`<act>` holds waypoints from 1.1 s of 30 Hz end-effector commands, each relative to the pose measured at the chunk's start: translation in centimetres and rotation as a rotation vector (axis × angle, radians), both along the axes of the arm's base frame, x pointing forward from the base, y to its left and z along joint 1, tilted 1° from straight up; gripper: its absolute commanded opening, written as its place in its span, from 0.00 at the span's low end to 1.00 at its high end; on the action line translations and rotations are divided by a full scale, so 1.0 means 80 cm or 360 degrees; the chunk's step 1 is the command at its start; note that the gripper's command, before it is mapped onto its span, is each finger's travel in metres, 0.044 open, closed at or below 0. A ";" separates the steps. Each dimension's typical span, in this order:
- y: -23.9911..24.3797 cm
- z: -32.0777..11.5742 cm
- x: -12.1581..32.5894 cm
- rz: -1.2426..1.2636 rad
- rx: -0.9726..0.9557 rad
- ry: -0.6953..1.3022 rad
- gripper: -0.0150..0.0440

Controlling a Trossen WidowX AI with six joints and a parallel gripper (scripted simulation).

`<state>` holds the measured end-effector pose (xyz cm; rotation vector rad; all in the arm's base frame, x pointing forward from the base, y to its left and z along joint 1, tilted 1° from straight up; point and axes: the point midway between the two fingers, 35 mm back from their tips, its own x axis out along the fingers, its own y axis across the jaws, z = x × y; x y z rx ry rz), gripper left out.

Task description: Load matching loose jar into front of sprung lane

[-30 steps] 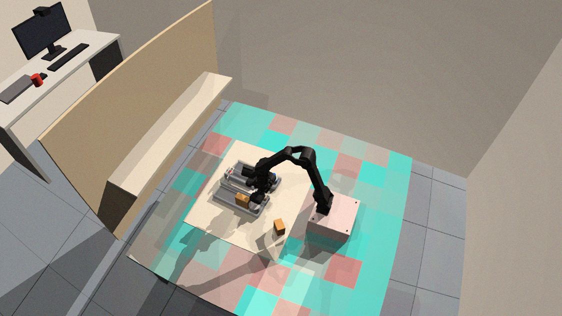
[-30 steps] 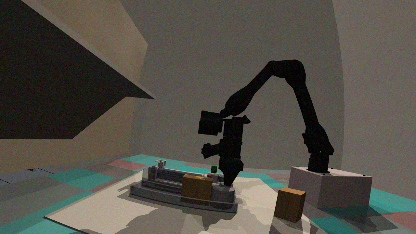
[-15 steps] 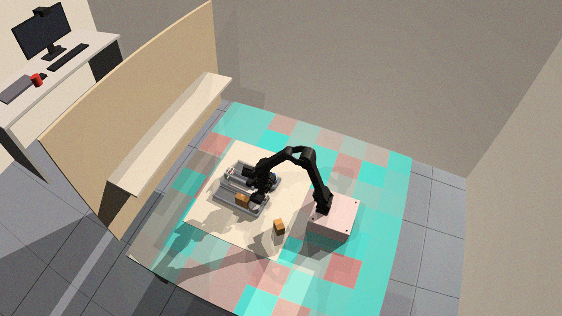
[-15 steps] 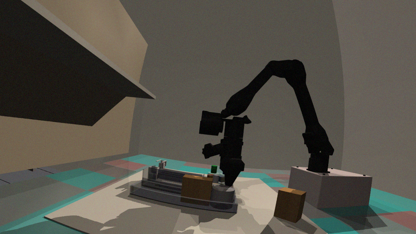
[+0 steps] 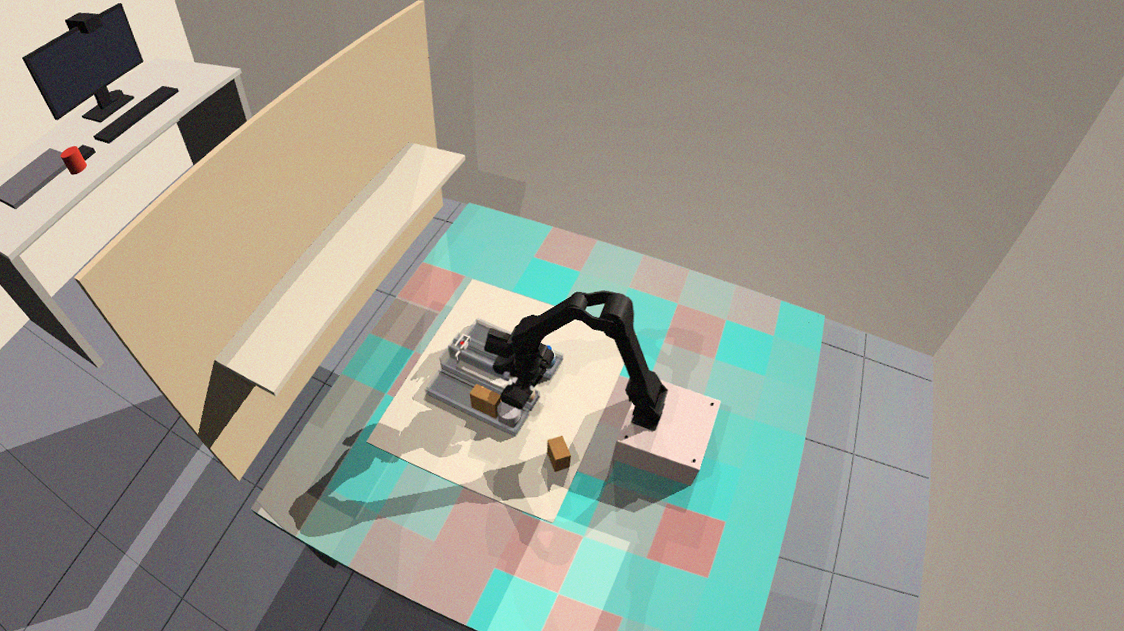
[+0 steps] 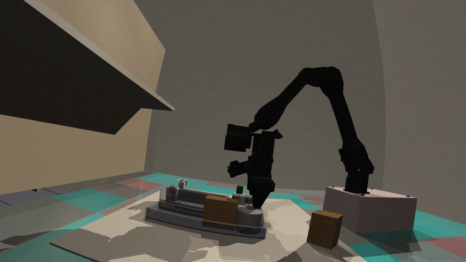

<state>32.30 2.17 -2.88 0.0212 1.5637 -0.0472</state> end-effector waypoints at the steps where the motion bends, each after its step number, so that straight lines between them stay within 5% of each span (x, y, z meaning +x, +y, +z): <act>1: 0.000 0.000 -0.001 0.0000 0.0000 -0.0005 0.25; 9: 0.000 0.000 -0.001 0.0000 0.0000 -0.0005 0.25; 20: 0.000 0.000 0.000 0.0000 0.0000 -0.0005 0.72; 33: 0.000 0.025 -0.001 0.0000 0.0000 -0.0005 0.72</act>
